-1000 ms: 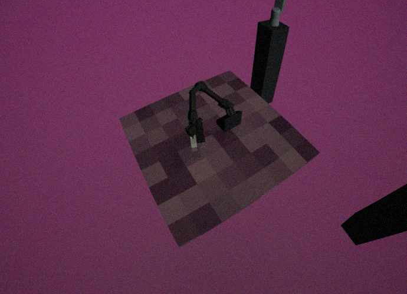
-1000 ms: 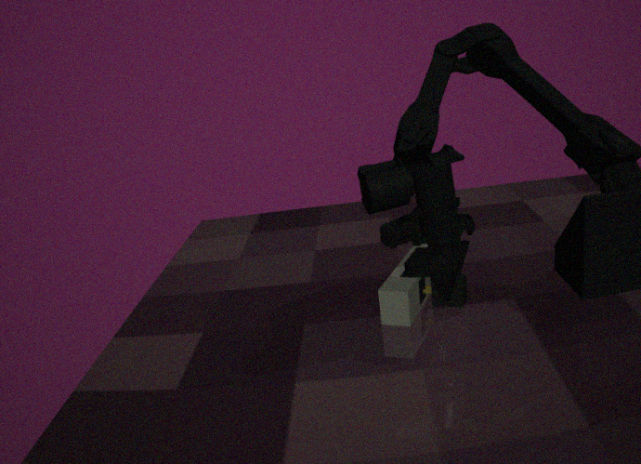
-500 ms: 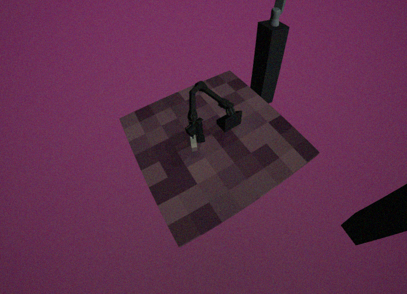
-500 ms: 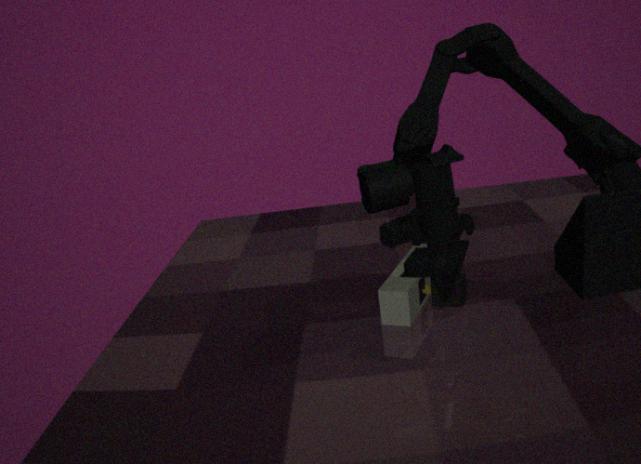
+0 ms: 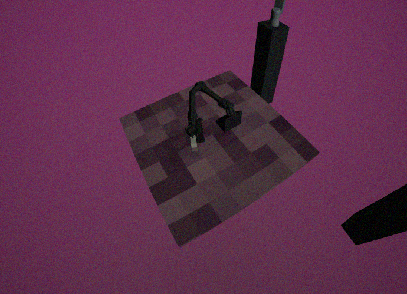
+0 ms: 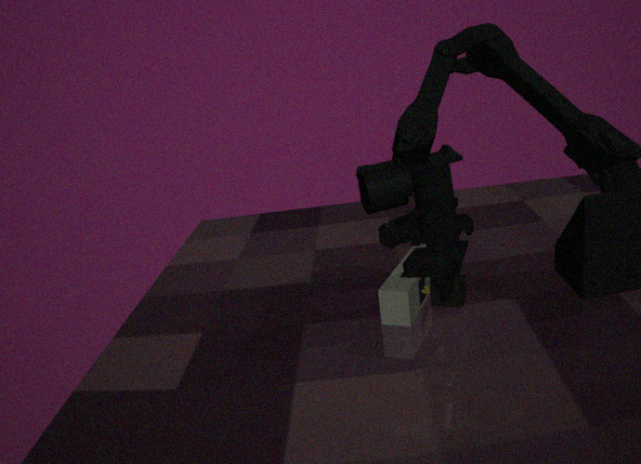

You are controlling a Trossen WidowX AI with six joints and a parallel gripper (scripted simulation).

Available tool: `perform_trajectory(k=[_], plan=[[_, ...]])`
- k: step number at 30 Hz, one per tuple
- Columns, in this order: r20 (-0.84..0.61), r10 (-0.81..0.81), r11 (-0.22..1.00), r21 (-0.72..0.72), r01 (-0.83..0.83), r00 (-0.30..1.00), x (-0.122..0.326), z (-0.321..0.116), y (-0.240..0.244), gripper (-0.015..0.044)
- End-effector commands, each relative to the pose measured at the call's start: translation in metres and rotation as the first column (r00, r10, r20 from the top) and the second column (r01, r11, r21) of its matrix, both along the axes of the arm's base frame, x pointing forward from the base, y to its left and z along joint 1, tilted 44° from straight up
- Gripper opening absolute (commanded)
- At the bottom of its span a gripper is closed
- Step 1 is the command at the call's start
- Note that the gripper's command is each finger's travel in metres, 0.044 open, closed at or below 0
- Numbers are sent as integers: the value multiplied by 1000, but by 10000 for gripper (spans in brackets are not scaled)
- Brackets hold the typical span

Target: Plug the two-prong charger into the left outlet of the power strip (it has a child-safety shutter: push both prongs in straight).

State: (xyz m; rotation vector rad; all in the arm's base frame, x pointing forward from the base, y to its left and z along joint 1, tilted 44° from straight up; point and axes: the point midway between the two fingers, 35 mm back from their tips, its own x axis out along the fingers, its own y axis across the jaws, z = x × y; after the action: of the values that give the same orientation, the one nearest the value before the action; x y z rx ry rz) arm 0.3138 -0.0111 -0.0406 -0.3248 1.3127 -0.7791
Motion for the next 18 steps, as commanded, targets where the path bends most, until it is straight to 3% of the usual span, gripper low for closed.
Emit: perform_trajectory(k=[1,18], plan=[[-2,4,1000,0,-4,1000,1,1,0,0],[-2,4,1000,0,-4,1000,4,2,0,0]])
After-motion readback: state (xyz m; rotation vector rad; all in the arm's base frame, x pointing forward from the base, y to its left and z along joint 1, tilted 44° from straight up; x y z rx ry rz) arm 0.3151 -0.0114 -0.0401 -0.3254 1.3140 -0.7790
